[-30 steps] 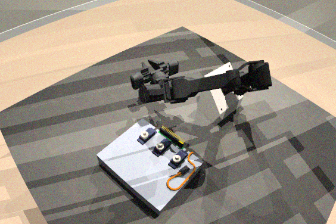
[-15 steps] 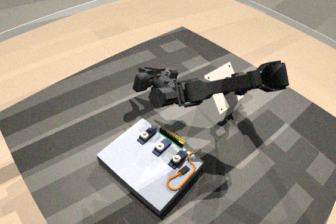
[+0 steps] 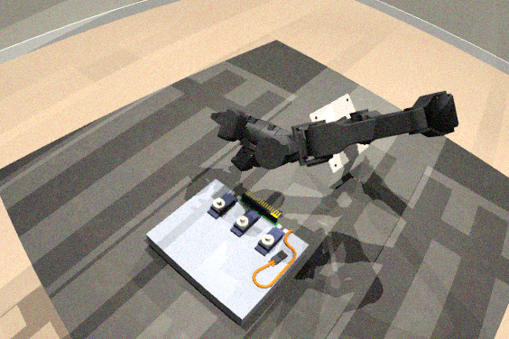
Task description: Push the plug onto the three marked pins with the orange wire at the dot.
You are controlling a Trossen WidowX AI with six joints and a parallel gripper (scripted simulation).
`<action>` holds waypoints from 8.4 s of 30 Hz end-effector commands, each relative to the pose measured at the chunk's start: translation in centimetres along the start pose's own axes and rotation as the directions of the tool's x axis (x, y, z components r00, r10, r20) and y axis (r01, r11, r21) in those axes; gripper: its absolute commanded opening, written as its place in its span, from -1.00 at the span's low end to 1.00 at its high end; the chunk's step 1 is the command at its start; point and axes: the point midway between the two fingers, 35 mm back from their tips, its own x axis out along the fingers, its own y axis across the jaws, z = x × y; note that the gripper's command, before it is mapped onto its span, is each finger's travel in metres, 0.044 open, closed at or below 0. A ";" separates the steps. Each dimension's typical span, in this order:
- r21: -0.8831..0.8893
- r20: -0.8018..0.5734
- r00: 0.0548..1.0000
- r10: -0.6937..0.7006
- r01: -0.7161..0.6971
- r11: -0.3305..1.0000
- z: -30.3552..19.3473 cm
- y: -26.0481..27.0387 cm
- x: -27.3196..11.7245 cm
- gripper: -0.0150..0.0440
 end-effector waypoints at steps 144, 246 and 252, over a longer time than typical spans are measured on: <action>0.253 0.740 0.058 0.670 -0.947 -0.198 22.2 4.7 -20.6 -0.19; 0.047 0.734 0.065 0.675 0.988 -0.147 7.2 11.8 -16.1 -0.49; -0.091 0.735 0.063 0.675 0.996 0.006 6.5 12.9 -16.1 -0.49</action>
